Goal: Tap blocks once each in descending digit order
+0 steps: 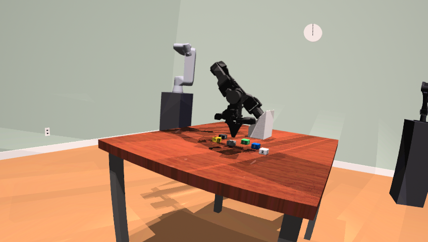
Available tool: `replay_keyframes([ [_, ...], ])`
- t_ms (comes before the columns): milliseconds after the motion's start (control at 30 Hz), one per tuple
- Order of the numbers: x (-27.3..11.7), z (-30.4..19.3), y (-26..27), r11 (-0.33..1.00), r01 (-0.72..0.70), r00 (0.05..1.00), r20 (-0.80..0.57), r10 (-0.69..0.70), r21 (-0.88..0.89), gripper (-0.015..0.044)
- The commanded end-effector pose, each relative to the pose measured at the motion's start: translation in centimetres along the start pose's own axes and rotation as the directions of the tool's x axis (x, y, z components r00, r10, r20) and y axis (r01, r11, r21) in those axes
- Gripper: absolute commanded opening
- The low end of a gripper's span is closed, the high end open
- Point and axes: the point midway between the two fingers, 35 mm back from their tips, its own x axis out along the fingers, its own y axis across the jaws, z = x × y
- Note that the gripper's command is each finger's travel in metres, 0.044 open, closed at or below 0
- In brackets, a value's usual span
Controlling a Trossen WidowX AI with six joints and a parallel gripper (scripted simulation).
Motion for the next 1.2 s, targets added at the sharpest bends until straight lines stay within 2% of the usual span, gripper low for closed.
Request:
replay_keyframes([
  [0,0.7,-0.3,0.0,1.0,0.006,1.0,-0.005,-0.006,-0.011,0.002],
  [467,2.1,-0.3,0.0,1.0,0.008,1.0,-0.005,-0.008,-0.011,0.002],
  [600,-0.7,-0.3,0.0,1.0,0.006,1.0,-0.004,-0.006,-0.011,0.002],
  [767,-1.2,-0.3,0.1,1.0,0.005,1.0,-0.005,-0.006,-0.011,0.002],
  [967,-8.8,-0.2,0.2,1.0,0.002,1.0,-0.005,-0.002,-0.012,0.002],
  [1167,-9.1,-1.0,0.7,1.0,0.001,1.0,-0.006,-0.001,-0.013,0.002],
])
